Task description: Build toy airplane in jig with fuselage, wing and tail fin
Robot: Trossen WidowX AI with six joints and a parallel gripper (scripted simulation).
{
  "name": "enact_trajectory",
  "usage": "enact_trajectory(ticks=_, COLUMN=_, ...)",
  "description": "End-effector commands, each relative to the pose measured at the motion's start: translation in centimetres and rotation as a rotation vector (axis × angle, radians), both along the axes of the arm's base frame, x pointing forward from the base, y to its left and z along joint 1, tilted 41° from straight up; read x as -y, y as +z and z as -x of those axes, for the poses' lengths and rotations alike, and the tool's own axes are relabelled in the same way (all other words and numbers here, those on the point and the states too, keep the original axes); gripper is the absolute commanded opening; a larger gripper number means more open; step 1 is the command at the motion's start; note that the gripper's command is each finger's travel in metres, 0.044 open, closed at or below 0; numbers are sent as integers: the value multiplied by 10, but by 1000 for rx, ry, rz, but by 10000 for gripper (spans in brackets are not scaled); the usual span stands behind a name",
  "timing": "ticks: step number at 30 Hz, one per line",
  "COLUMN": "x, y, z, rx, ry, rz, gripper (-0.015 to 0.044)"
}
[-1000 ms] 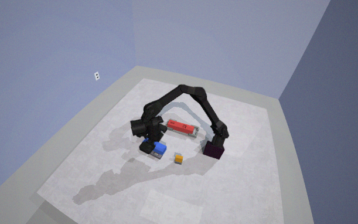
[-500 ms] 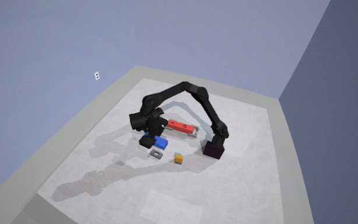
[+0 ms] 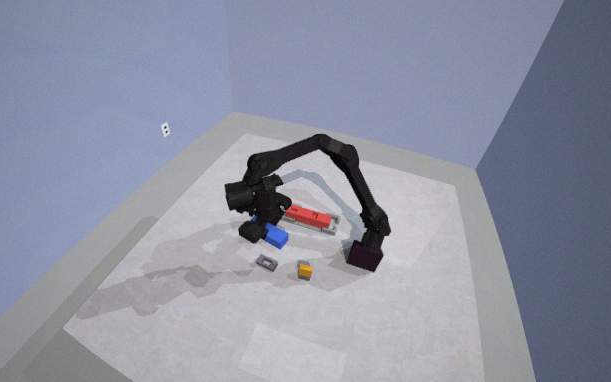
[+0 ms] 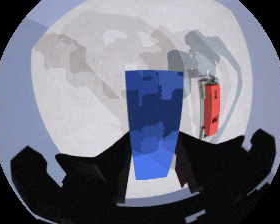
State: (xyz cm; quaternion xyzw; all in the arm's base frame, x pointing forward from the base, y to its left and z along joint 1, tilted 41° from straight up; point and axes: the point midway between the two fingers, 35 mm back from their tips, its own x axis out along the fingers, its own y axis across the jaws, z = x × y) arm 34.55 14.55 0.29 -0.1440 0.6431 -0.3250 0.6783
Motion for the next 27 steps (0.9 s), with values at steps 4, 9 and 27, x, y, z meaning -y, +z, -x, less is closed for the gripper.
enact_trajectory(ticks=4, x=20, y=16, z=1, rx=78, ry=-91, rz=3, gripper=0)
enact_trajectory(ticks=9, x=33, y=26, z=3, rx=127, ry=-153, rz=4, gripper=0)
enact_trajectory(ticks=27, x=81, y=58, z=16, rx=310, ry=-381, rz=12, gripper=0)
